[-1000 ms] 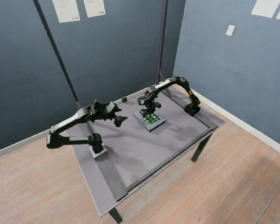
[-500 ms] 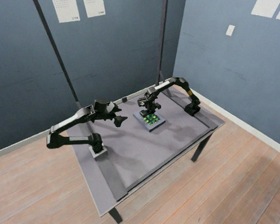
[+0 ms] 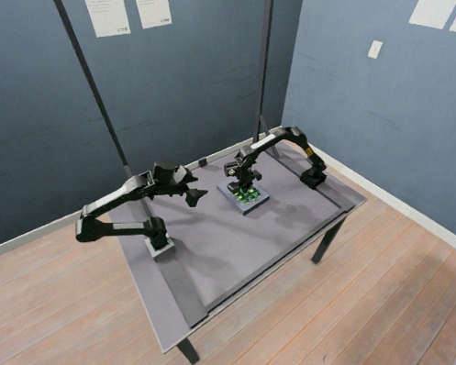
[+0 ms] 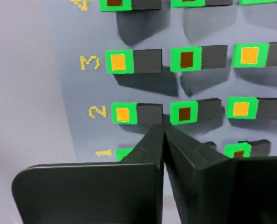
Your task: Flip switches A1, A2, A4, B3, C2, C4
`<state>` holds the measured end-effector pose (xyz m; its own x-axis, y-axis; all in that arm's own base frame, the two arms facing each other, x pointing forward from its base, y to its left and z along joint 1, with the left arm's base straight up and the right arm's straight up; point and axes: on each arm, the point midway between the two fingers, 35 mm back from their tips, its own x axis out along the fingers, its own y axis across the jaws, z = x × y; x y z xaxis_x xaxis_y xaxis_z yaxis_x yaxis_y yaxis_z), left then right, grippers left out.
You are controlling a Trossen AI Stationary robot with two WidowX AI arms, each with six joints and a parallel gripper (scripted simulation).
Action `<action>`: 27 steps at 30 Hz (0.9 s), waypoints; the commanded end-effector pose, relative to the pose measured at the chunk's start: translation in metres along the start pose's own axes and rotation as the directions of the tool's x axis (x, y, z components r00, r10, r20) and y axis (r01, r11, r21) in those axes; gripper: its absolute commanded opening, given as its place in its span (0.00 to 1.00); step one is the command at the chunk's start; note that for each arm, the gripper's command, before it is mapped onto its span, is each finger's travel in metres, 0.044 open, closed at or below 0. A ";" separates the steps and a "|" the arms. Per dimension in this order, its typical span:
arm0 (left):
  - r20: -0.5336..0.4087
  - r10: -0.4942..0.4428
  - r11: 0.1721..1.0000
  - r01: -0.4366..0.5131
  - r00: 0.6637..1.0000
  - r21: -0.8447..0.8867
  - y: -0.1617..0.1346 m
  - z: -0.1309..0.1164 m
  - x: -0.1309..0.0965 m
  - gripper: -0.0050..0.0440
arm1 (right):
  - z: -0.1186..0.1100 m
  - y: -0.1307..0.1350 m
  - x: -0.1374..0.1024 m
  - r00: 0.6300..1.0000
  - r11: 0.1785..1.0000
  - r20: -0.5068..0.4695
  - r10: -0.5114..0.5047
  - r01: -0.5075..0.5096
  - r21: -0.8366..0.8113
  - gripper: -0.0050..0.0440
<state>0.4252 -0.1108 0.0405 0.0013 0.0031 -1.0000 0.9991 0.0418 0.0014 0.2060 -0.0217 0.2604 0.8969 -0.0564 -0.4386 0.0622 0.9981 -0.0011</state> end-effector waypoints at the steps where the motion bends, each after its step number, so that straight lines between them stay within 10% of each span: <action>1: 0.004 0.017 1.000 -0.017 1.000 0.001 0.002 0.001 0.000 0.00 | 0.005 0.000 -0.003 1.000 1.000 0.012 0.002 -0.002 -0.001 0.92; 27: 0.008 0.031 1.000 -0.031 0.999 -0.001 -0.002 0.004 0.018 0.00 | 0.005 0.000 -0.003 1.000 1.000 0.012 0.002 -0.002 -0.001 0.92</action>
<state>0.4243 -0.1110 0.0188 0.0134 -0.0001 -0.9999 0.9990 0.0420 0.0134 0.2060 -0.0217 0.2604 0.8969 -0.0564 -0.4386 0.0622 0.9981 -0.0011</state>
